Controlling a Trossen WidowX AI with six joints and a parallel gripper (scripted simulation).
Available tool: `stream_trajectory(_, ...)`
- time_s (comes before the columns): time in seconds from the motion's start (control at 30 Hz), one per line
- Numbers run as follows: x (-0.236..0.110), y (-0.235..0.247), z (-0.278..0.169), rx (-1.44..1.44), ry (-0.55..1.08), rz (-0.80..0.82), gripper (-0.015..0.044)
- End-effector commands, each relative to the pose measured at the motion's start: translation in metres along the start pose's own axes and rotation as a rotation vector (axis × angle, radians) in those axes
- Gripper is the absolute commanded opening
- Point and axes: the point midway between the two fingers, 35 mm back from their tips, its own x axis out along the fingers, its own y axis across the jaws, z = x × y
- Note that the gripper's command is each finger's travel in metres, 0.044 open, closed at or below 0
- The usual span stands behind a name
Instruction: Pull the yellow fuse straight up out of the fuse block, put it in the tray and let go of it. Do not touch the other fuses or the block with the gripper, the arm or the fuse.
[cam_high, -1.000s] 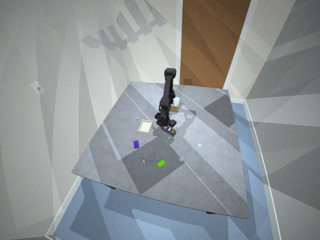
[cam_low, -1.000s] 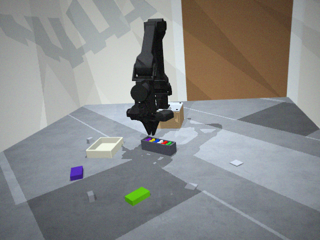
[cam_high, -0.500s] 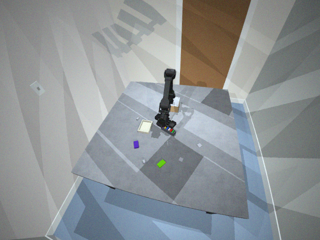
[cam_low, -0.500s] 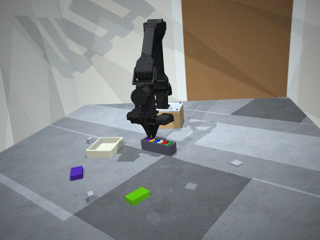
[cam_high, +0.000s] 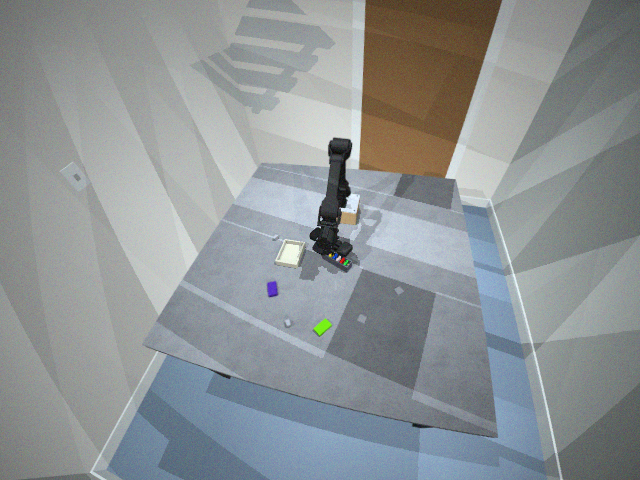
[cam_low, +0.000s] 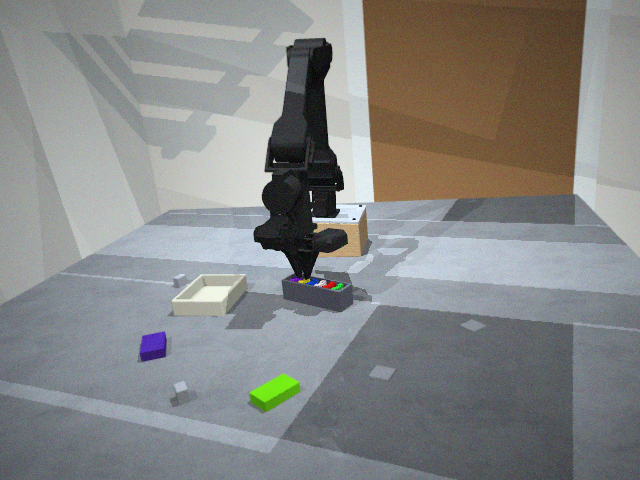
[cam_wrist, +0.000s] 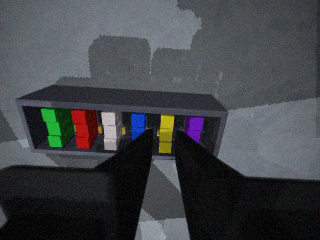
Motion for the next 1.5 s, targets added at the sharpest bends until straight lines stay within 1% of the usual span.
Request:
stream_trajectory(0.0,0.0051,-0.0014,-0.0015,-0.004,0.005,-0.006,0.0074)
stream_trajectory(0.63,0.0092,-0.0014,-0.0016,-0.004,0.005,-0.006,0.0074)
stream_trajectory(1.0,0.0083,-0.0006,-0.001,-0.001,0.004,-0.002,0.0001)
stream_trajectory(1.47,0.0032,-0.0005,-0.0007,-0.002,0.004,-0.002,0.0)
